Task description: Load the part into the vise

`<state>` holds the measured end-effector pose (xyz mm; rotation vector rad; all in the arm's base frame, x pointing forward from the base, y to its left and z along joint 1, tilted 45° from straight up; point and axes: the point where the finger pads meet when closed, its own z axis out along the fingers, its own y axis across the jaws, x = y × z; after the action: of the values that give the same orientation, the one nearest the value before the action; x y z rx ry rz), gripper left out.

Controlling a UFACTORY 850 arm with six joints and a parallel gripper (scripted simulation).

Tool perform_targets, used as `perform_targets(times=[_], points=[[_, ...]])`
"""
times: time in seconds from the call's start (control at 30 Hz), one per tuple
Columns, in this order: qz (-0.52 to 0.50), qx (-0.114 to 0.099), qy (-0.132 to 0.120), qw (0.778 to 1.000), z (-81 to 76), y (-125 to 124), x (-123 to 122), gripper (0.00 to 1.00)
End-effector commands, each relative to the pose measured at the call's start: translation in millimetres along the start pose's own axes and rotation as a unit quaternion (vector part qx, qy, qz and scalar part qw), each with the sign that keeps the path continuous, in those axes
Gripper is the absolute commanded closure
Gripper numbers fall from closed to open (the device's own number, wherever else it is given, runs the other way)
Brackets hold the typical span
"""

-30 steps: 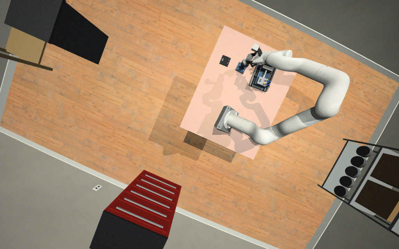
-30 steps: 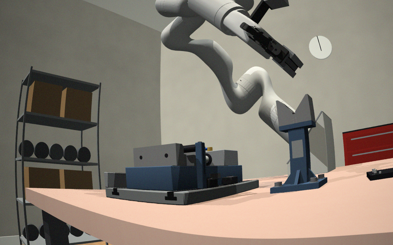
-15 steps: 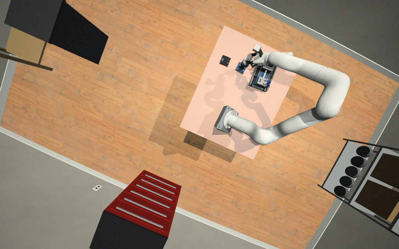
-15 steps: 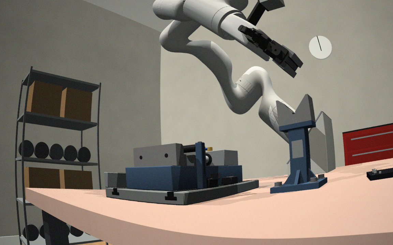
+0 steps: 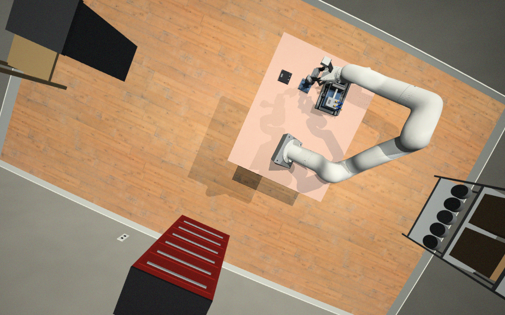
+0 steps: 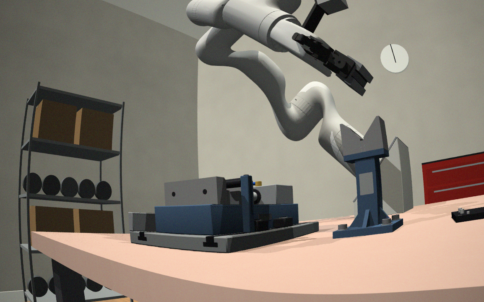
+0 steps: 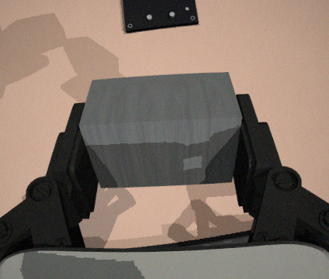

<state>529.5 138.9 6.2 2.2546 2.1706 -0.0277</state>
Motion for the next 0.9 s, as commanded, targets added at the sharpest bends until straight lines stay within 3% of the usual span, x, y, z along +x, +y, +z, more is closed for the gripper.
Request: perform_targets(times=[0.0, 0.87], points=[[0.000, -0.001, 0.004, 1.000, -0.6, 0.8, 0.6, 1.00], [0.000, -0.001, 0.009, 1.000, -0.7, 1.0, 0.4, 1.00]])
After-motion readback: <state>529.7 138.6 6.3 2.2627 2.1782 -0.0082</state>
